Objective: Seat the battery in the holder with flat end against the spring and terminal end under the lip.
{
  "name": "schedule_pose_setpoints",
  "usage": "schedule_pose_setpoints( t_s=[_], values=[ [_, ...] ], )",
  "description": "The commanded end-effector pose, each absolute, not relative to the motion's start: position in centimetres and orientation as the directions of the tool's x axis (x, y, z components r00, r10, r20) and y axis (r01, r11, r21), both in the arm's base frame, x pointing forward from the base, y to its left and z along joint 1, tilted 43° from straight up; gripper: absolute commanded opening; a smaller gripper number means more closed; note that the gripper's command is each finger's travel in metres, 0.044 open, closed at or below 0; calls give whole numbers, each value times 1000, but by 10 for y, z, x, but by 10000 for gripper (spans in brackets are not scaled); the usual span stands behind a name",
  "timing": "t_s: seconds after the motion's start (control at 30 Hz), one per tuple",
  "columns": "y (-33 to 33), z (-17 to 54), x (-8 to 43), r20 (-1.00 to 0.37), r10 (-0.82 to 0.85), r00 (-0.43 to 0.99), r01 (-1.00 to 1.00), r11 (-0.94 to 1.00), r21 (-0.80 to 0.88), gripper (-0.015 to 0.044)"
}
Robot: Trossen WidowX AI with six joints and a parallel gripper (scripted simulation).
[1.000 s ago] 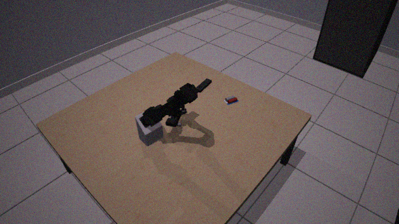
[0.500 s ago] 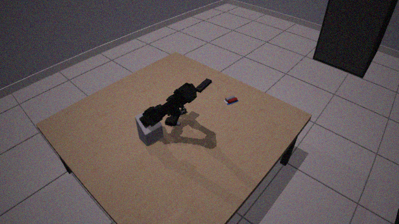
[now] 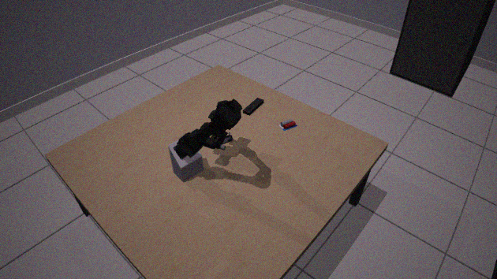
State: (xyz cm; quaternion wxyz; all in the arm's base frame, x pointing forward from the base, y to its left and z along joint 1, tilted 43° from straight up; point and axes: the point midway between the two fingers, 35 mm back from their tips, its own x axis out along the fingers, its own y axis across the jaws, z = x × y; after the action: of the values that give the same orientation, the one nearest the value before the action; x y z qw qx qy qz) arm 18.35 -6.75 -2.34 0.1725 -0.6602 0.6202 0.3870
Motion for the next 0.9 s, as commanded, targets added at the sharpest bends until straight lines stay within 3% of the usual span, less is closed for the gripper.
schedule_pose_setpoints(
  t_s=[0.0, 0.4, 0.87],
  values=[
    [-63, -23, 193, -730, -681, -63, -987, -68, 149, 77],
    [-50, -28, 215, -732, -678, -63, -920, 323, -221, 77],
    [-34, -35, 238, -734, -676, -62, -508, 655, -560, 77]
  ],
)
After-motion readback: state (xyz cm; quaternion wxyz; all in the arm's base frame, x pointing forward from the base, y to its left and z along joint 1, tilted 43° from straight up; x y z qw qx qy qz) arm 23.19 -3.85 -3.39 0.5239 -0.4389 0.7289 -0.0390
